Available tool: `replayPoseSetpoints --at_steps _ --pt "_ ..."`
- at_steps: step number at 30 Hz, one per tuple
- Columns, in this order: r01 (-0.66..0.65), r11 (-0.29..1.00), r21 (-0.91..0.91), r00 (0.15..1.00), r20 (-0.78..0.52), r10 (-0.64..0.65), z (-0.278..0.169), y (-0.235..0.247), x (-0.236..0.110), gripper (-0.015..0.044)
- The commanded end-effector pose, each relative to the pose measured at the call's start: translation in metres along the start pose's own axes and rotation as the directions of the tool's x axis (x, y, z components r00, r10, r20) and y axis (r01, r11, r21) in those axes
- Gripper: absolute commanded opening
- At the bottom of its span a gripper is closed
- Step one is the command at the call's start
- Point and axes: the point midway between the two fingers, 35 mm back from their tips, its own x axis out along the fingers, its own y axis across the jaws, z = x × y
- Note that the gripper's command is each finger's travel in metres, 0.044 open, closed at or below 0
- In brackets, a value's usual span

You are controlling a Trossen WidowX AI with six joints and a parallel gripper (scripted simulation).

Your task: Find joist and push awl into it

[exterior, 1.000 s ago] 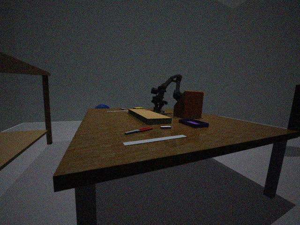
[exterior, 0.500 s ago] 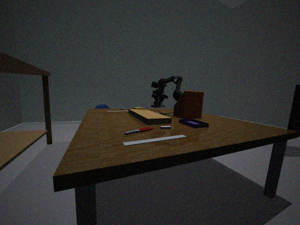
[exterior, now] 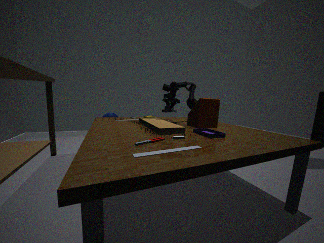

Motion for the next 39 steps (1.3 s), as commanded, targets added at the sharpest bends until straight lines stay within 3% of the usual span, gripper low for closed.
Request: replayPoseSetpoints --at_steps 1,30,39 --pt "0.014 0.999 0.035 1.000 0.007 -0.014 0.016 -0.013 -0.003 0.0000" --pt "0.071 0.970 0.234 0.997 0.004 -0.074 0.129 -0.093 0.020 0.0000" --pt "0.074 0.967 0.244 0.997 0.003 -0.077 0.134 -0.096 0.028 0.0000"
